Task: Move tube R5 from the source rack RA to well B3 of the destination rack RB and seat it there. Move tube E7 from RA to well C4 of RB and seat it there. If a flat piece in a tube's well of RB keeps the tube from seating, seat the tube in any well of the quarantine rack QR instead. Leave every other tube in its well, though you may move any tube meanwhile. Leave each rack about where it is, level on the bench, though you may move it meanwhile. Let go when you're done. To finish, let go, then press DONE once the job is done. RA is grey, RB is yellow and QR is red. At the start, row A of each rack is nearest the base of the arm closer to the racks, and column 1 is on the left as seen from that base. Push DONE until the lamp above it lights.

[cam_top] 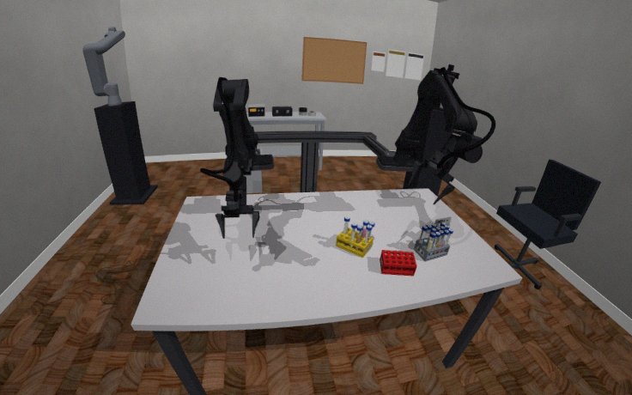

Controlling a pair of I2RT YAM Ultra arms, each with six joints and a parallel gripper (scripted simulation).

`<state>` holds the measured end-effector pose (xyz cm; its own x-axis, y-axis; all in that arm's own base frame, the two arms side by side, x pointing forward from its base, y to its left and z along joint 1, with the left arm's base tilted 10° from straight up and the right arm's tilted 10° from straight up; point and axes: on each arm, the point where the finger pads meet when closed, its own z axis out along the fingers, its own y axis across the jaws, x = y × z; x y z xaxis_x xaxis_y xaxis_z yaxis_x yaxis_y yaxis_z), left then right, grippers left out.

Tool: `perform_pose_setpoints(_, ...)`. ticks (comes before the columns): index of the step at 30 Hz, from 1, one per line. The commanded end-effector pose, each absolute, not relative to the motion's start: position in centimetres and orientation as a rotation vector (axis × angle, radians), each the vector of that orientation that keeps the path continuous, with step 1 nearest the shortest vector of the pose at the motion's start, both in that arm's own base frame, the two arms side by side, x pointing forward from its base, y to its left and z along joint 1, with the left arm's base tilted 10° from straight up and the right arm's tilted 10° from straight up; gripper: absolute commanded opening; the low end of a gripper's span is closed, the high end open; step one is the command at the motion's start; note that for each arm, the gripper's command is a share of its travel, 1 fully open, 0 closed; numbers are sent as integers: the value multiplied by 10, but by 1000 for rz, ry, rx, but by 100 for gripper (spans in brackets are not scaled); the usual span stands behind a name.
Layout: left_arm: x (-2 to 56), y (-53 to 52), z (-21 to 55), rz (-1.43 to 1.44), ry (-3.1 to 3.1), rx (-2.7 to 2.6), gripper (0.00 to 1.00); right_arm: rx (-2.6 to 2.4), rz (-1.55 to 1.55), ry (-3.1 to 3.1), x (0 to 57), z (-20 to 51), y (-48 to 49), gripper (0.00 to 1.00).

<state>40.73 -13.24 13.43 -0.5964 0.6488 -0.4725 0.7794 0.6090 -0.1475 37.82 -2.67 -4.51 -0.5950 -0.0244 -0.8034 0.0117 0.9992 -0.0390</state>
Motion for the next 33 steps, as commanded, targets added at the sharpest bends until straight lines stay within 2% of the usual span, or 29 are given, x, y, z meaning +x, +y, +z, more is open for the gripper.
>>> perform_pose_setpoints(1, 409, -134, 140, -480, 2447, 1148, 100, -14, -49, 2193, 381, -41, -26, 100)
perform_pose_setpoints(17, 409, -134, 140, -480, 2447, 1148, 100, -14, -49, 2193, 381, -41, -26, 100)
perform_pose_setpoints(18, 409, -134, 140, -480, 2447, 1148, 30, -14, -49, 2193, 381, -41, -26, 0)
perform_pose_setpoints(33, 409, -134, 140, -480, 2447, 1148, 30, 48, -82, 2169, 390, -29, -48, 0)
